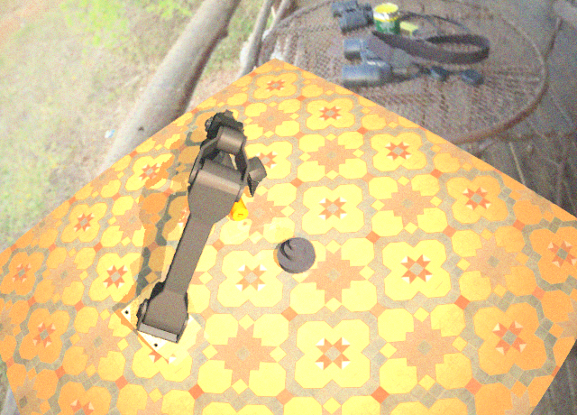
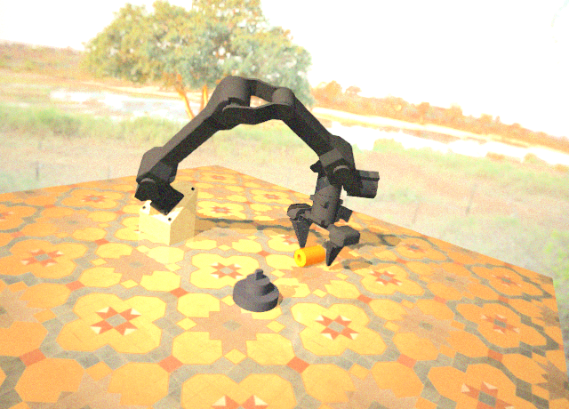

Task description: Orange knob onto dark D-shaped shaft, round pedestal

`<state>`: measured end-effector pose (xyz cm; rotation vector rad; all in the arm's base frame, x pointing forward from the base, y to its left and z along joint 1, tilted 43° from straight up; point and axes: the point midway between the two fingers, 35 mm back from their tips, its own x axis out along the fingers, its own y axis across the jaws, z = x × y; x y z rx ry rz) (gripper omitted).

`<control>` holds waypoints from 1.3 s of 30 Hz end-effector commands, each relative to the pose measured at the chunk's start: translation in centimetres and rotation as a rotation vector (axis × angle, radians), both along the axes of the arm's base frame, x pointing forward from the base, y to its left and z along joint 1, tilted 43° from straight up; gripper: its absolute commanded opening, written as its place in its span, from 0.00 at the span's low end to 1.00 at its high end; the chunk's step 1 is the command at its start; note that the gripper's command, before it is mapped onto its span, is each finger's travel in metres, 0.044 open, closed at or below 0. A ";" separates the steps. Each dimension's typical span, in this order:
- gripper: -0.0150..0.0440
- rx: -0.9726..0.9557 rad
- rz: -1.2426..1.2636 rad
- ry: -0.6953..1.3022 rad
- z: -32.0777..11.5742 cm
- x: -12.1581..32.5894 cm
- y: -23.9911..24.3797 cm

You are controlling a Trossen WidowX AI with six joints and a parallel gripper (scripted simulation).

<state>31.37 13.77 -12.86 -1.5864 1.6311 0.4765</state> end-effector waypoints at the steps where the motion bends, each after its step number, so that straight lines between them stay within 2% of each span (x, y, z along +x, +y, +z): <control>1: 0.96 -0.008 0.008 0.004 -0.3 -0.1 -0.4; 8: 0.66 -0.008 0.008 0.004 -0.3 -0.1 -0.4; 17: 0.66 -0.008 0.008 0.004 -0.3 -0.1 -0.4; 26: 0.56 -0.008 0.008 0.004 -0.3 -0.1 -0.4; 29: 0.56 -0.008 0.008 0.004 -0.3 -0.1 -0.4; 39: 0.56 0.129 0.037 -0.016 0.6 -0.3 -0.5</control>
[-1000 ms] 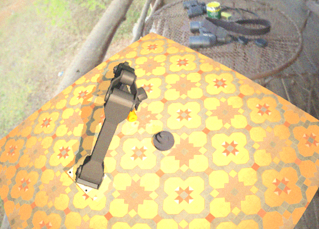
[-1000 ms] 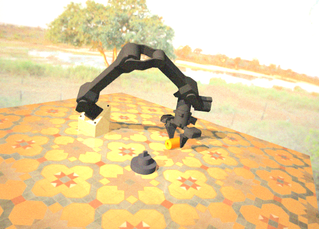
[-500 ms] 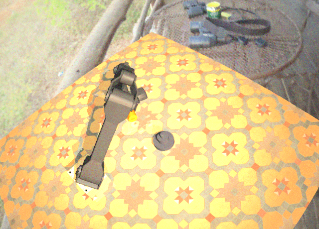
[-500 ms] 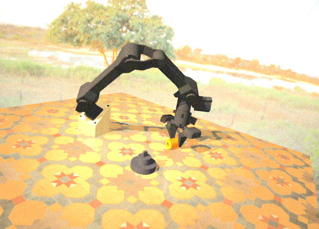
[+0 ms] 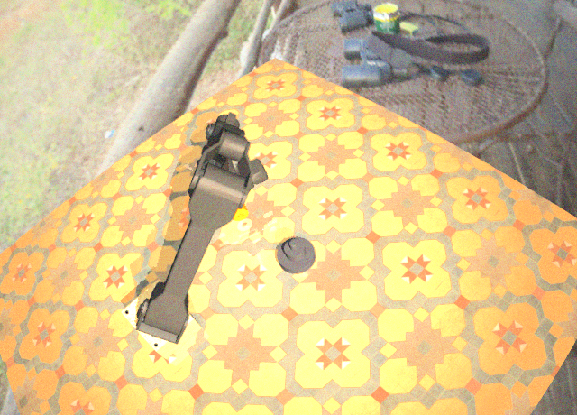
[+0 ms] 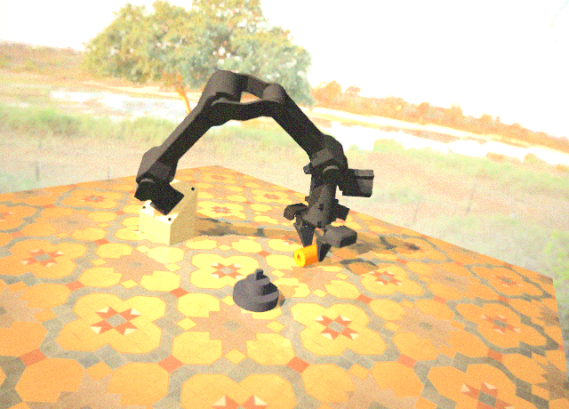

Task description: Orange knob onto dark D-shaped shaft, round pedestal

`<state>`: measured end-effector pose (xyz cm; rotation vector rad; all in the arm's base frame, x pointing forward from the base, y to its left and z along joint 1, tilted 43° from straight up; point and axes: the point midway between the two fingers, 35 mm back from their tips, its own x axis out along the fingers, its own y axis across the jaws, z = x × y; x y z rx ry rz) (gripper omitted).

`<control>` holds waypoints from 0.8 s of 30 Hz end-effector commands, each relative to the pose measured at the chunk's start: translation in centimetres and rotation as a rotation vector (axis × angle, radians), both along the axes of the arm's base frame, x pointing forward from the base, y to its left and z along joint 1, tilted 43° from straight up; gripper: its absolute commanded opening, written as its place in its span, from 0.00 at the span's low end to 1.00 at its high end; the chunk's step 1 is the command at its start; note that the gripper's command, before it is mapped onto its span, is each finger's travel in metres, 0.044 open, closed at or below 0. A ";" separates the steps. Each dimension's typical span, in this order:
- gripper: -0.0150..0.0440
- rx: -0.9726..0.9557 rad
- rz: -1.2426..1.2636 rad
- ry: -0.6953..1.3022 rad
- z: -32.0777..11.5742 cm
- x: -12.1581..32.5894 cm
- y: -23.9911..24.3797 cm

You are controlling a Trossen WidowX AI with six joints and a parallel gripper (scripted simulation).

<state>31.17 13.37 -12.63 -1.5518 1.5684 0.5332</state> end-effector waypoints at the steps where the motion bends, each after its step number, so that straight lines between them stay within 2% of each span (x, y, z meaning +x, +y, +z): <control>1: 0.56 0.069 0.017 -0.005 0.4 -0.2 -0.1; 24: 0.56 0.393 0.104 -0.050 2.3 -0.8 -1.0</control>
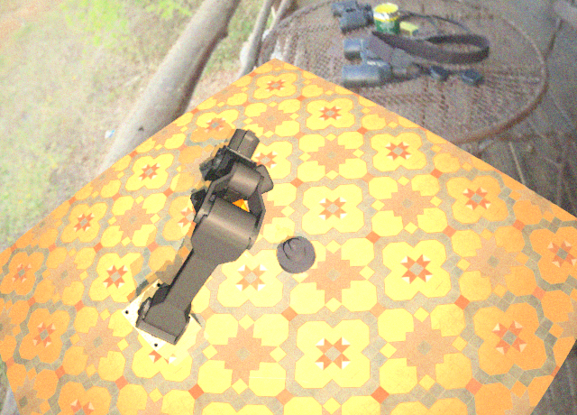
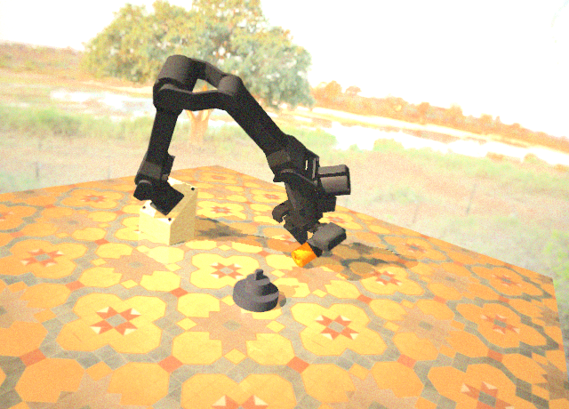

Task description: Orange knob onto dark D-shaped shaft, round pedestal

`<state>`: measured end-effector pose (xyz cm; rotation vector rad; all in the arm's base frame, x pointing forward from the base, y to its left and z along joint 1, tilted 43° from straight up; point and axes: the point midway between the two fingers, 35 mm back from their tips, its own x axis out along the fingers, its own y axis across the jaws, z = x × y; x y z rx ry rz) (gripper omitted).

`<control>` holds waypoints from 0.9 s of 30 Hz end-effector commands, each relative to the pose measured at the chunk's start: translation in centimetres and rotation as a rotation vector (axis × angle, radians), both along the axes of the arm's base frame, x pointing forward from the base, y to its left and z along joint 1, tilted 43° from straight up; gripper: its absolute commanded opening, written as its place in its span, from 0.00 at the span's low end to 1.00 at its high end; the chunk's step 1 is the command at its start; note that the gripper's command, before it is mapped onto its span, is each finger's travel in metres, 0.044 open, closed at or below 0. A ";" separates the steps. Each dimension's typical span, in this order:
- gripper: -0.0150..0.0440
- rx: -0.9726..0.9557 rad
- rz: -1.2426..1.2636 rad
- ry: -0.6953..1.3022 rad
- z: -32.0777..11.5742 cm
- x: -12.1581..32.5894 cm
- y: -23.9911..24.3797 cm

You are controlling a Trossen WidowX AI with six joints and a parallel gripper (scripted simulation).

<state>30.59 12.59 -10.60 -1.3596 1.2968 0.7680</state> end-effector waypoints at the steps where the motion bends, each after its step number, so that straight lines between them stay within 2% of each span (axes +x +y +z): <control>1: 0.56 0.060 0.021 -0.005 0.3 -0.2 -0.2; 27: 0.56 0.411 0.115 -0.054 1.9 -0.9 -1.9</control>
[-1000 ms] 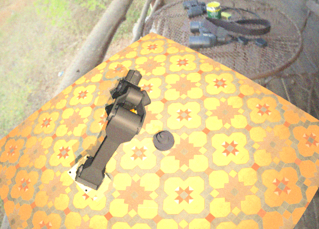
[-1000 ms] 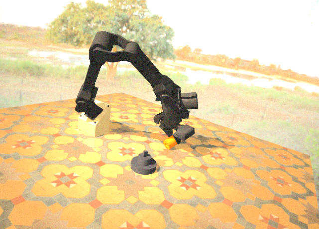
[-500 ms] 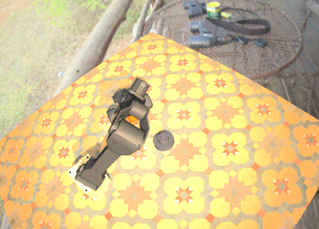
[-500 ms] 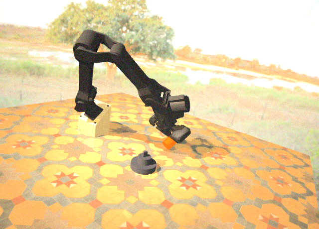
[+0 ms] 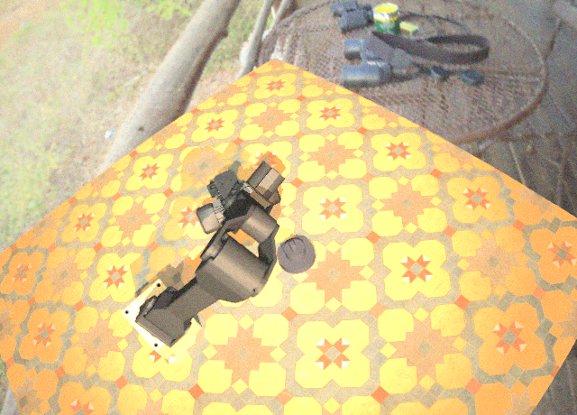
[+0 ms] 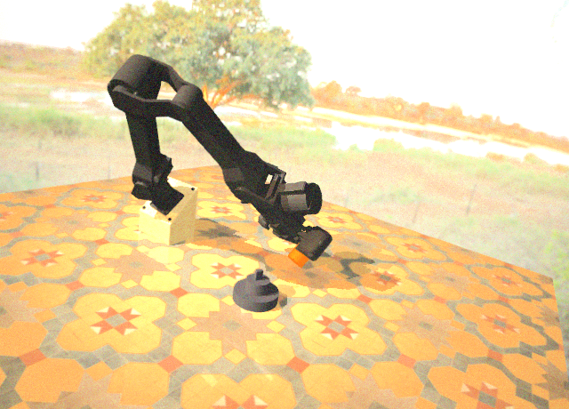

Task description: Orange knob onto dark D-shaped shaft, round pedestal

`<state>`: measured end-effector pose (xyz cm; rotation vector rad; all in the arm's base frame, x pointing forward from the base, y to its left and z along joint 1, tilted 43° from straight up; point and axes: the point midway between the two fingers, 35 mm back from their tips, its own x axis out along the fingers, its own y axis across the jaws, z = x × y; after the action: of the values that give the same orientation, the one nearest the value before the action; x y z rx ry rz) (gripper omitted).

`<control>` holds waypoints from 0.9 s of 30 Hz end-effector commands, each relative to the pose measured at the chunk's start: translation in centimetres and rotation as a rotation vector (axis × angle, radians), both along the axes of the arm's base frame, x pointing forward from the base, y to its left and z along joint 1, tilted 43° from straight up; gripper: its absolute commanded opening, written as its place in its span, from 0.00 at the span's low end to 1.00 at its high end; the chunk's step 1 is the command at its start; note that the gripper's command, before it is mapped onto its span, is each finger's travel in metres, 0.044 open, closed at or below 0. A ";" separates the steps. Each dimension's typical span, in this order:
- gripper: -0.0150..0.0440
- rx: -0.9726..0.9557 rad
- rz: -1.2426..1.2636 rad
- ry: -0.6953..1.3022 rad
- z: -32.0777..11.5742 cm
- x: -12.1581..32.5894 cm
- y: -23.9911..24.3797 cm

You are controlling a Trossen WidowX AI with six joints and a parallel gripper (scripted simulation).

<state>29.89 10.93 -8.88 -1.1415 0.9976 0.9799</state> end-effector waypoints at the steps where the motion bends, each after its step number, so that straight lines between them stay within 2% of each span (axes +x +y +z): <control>1: 0.56 0.057 0.021 -0.008 0.2 -0.3 -0.3; 23: 0.56 0.360 0.101 -0.050 1.0 -0.8 -2.2; 27: 0.56 0.306 0.087 -0.043 1.1 -0.8 -2.1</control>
<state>29.30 8.90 -7.85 -0.9351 0.7218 1.1356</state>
